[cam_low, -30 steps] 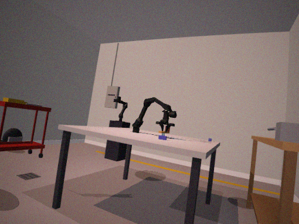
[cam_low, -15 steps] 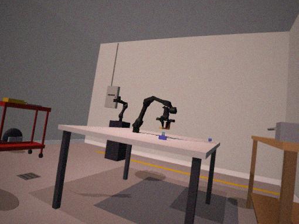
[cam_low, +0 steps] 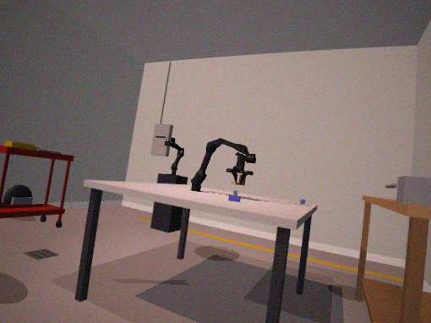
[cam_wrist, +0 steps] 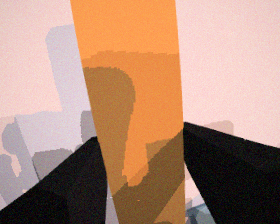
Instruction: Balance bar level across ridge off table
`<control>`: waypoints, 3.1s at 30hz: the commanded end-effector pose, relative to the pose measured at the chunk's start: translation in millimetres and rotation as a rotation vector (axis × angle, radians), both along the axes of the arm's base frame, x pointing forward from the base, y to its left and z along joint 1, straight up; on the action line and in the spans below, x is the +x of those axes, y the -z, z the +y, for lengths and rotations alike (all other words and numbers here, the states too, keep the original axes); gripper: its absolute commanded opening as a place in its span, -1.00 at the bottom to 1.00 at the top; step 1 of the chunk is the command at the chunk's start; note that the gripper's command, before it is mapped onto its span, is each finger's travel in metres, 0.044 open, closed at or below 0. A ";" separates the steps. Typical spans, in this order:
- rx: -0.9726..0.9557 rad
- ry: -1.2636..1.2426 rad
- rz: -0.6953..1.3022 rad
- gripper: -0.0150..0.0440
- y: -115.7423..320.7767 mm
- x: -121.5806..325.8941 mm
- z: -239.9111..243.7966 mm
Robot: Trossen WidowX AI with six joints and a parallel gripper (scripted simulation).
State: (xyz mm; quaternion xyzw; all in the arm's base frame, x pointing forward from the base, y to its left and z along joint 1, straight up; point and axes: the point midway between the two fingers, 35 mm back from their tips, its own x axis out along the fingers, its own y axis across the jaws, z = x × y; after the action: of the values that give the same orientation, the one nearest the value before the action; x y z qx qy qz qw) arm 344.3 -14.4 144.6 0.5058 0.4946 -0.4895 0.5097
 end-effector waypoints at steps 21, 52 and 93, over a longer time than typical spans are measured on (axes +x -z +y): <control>0.002 -0.113 0.004 -0.49 -0.8 -35.2 87.7; 0.004 -0.199 0.006 -0.49 18.4 -68.6 143.0; 0.004 -0.199 0.006 -0.49 43.8 -67.7 142.3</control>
State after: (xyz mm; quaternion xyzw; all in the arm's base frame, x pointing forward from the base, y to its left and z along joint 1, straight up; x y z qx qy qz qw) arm 276.1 127.8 101.3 0.4529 0.5459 -0.4368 0.5532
